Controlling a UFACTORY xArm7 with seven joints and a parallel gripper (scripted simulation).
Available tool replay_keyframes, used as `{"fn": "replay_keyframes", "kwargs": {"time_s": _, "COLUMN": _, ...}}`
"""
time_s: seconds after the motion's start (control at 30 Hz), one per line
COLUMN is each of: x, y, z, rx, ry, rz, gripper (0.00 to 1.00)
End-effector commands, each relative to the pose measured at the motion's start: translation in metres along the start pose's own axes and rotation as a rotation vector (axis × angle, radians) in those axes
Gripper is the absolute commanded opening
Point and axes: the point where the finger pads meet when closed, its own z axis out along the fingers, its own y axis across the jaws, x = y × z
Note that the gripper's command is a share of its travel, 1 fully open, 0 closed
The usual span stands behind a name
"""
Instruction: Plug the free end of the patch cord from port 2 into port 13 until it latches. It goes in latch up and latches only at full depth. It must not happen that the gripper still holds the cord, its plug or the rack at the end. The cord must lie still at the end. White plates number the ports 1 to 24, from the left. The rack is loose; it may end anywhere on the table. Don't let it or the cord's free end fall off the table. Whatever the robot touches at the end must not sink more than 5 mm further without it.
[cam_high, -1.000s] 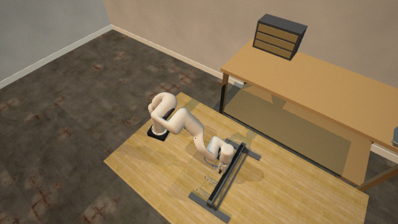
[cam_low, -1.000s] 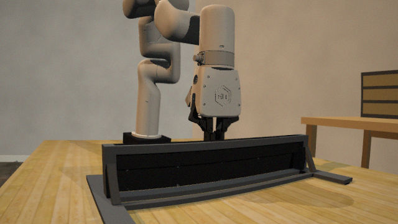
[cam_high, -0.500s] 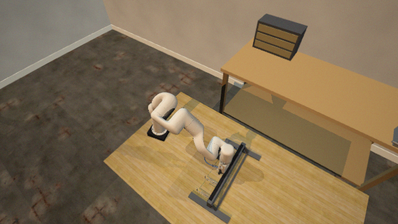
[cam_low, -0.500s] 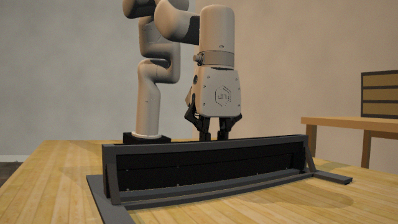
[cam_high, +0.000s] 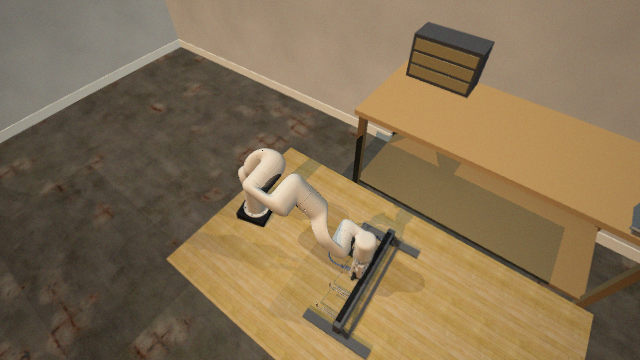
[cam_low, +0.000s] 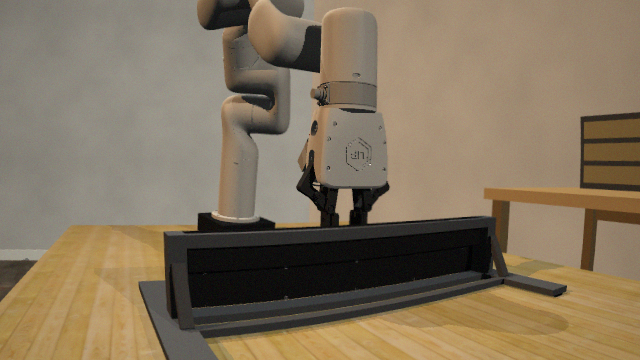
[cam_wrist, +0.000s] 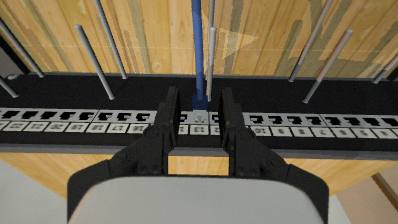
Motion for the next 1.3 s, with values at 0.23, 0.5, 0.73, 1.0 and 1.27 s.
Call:
{"fn": "replay_keyframes", "kwargs": {"time_s": 0.23, "x": -0.002, "y": 0.000, "z": -0.002, "rx": 0.001, "ry": -0.005, "rz": 0.000, "gripper": 0.38}}
{"fn": "replay_keyframes", "kwargs": {"time_s": 0.5, "x": -0.002, "y": 0.000, "z": -0.002, "rx": 0.001, "ry": -0.005, "rz": 0.000, "gripper": 0.38}}
{"fn": "replay_keyframes", "kwargs": {"time_s": 0.73, "x": -0.002, "y": 0.000, "z": -0.005, "rx": 0.001, "ry": -0.005, "rz": 0.000, "gripper": 0.38}}
{"fn": "replay_keyframes", "kwargs": {"time_s": 1.0, "x": -0.001, "y": 0.000, "z": -0.015, "rx": 0.001, "ry": -0.005, "rz": 0.000, "gripper": 0.38}}
{"fn": "replay_keyframes", "kwargs": {"time_s": 1.27, "x": -0.001, "y": 0.000, "z": -0.039, "rx": 0.001, "ry": -0.005, "rz": 0.000, "gripper": 0.38}}
